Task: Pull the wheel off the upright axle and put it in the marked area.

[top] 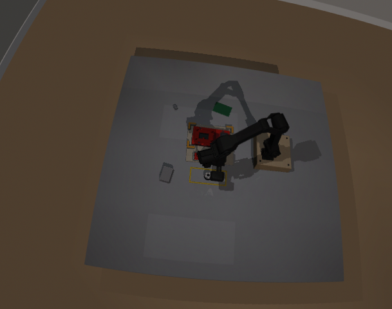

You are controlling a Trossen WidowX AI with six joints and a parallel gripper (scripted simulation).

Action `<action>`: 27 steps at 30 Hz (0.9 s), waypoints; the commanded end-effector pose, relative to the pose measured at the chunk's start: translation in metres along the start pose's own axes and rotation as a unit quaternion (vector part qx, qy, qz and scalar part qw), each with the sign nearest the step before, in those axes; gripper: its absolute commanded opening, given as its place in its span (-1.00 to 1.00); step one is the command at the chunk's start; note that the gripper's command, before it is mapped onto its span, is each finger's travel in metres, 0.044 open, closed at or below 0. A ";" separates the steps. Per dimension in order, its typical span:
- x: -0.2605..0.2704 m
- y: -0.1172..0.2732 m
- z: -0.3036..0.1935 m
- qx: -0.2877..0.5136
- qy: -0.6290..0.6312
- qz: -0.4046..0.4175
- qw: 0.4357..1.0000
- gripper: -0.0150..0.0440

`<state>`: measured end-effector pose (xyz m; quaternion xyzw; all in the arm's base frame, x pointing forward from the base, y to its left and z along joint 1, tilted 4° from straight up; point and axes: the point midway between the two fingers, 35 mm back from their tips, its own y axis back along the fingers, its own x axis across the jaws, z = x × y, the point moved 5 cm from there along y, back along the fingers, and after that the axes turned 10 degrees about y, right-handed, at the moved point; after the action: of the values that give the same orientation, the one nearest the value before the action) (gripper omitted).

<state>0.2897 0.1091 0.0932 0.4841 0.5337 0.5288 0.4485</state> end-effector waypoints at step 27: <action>-0.015 0.035 -0.059 -0.002 0.003 0.001 1.000 1.00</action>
<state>0.2349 0.0859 0.1297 0.4830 0.5324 0.5308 0.4489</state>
